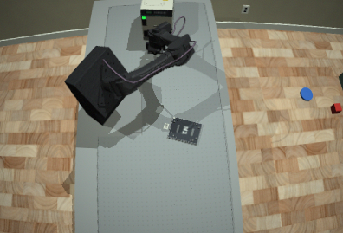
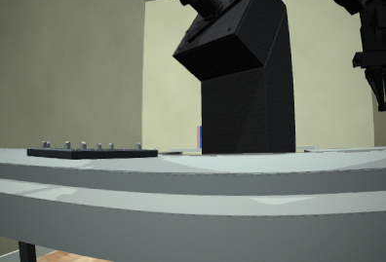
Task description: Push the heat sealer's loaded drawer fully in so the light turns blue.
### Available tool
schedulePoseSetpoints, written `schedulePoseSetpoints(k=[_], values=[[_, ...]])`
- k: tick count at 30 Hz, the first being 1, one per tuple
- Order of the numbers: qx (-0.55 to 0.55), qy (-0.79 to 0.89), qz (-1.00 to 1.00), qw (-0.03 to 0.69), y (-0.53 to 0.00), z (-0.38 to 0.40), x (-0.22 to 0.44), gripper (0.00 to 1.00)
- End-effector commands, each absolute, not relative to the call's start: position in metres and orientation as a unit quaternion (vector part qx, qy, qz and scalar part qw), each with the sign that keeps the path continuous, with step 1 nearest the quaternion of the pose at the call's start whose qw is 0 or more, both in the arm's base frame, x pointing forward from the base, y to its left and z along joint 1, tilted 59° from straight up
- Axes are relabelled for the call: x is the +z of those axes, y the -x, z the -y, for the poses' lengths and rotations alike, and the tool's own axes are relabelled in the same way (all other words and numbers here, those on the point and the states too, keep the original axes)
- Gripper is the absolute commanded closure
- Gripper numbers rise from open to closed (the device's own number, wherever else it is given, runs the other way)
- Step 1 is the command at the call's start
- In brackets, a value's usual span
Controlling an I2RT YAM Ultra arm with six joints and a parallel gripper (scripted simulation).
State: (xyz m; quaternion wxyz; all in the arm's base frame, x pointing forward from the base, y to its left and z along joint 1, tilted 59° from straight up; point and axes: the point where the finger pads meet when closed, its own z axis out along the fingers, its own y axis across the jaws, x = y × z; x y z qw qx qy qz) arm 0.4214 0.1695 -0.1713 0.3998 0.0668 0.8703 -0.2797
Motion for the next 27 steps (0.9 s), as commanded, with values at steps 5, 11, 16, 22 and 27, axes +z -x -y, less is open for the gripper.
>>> schedulePoseSetpoints(k=[5, 11, 16, 22, 27], values=[[-0.277, -0.065, -0.869, 0.404, -0.4213, -0.1755, -0.1686, 1.0], [-0.277, -0.065, -0.869, 0.404, -0.4213, -0.1755, -0.1686, 1.0], [-0.276, -0.064, -0.867, 0.409, -0.4227, -0.1815, -0.1676, 0.55], [-0.277, -0.063, -0.867, 0.409, -0.4226, -0.1815, -0.1676, 0.55], [-0.277, -0.063, -0.867, 0.409, -0.4226, -0.1815, -0.1676, 0.55]])
